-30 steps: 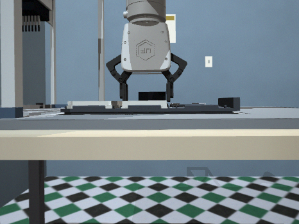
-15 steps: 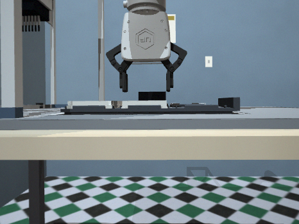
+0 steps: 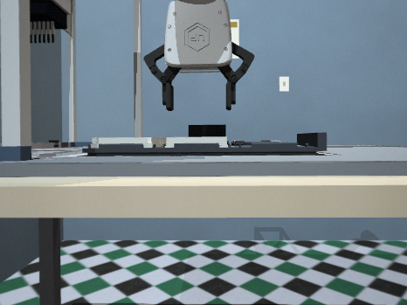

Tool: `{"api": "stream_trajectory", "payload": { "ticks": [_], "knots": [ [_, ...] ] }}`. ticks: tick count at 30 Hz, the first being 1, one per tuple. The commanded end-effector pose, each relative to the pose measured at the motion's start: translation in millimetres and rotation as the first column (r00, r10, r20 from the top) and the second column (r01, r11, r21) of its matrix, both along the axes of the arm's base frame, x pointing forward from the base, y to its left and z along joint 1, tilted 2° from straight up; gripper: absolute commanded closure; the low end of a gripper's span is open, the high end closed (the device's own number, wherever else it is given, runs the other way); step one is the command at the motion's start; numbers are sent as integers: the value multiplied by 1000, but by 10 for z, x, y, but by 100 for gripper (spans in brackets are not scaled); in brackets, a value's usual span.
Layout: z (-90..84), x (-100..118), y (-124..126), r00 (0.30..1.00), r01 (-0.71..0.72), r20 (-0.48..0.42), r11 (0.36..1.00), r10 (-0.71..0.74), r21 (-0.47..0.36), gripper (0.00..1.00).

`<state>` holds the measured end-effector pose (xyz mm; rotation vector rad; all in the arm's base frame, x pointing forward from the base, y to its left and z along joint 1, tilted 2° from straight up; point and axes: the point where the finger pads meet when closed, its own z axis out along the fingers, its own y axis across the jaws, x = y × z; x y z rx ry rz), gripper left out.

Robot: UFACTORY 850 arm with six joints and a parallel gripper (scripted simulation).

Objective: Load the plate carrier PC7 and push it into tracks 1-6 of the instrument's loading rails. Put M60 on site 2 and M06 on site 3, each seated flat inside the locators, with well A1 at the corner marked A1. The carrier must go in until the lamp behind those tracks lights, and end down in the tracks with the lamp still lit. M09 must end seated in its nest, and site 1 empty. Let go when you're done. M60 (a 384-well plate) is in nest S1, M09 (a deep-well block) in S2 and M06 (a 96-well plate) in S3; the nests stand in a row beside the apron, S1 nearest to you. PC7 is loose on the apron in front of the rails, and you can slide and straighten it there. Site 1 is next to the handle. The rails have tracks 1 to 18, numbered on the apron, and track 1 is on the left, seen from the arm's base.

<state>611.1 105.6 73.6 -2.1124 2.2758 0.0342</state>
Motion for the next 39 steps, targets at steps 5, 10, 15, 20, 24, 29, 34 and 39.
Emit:
{"api": "stream_trajectory", "payload": {
  "ticks": [5,10,15,20,24,29,34,39],
  "knots": [
    [116,4,-4,1000,0,1,1000,0,0,0],
    [200,3,-7,1000,0,1,1000,0,0,0],
    [266,2,-10,1000,0,1,1000,0,0,0],
    [333,2,-13,1000,0,1,1000,0,0,0],
    [399,1,-15,1000,0,1,1000,0,0,0],
    [483,0,-19,1000,0,1,1000,0,0,0],
    [533,-1,-21,1000,0,1,1000,0,0,0],
    [616,-2,-24,1000,0,1,1000,0,0,0]
  ]
}}
